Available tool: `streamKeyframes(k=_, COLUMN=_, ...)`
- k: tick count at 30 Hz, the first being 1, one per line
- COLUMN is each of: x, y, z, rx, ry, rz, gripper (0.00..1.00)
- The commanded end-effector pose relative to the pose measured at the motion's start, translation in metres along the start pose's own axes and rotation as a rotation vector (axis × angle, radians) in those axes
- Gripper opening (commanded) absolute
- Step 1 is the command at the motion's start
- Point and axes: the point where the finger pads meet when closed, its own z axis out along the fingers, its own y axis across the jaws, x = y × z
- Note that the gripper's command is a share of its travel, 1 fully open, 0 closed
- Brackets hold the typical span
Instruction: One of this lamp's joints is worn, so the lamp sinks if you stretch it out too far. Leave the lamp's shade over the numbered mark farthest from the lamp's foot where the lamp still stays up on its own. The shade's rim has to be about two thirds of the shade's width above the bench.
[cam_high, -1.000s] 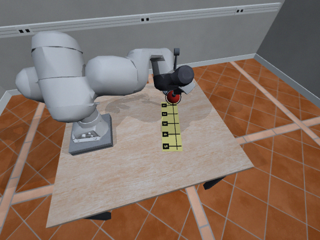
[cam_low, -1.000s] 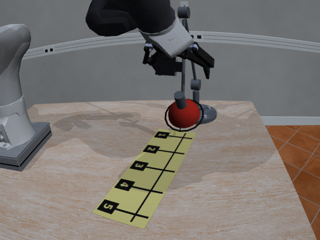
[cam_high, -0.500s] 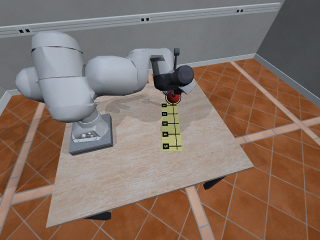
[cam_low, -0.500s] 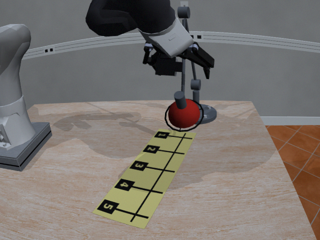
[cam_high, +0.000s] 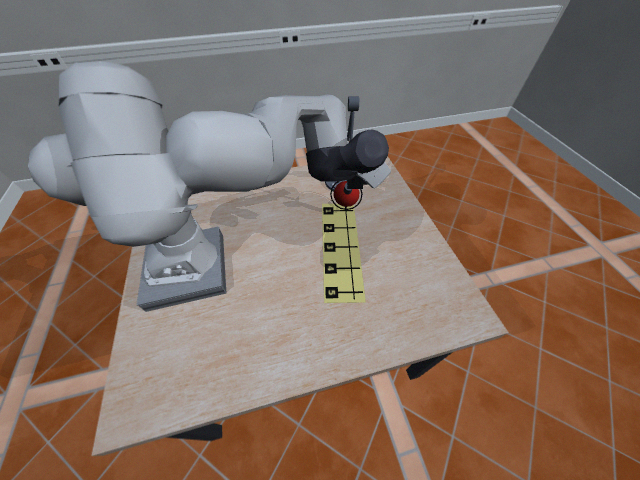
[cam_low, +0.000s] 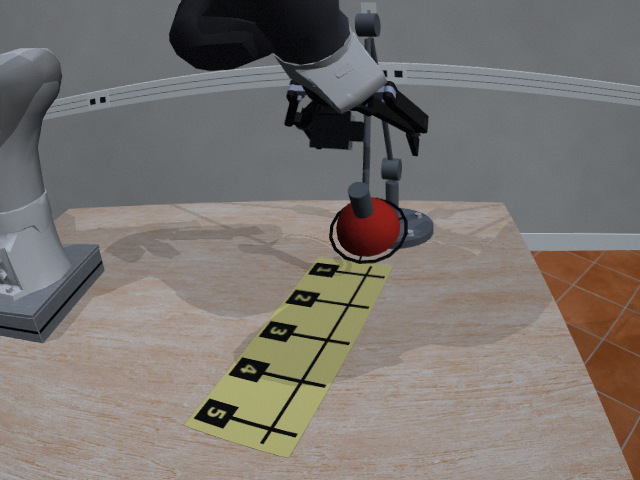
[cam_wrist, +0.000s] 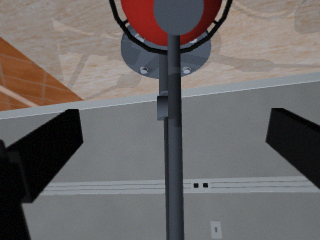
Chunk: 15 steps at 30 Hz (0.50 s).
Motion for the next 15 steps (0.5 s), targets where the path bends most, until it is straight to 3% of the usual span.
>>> streamKeyframes(k=1, x=0.001, y=0.000, z=-0.013, rx=-0.001, ry=0.001, rz=0.001, gripper=1.00)
streamKeyframes(k=12, x=0.001, y=0.001, z=-0.061, rx=-0.001, ry=0.001, rz=0.001, gripper=1.00)
streamKeyframes(k=15, x=0.001, y=0.000, z=-0.065, rx=0.000, ry=0.001, rz=0.001, gripper=1.00)
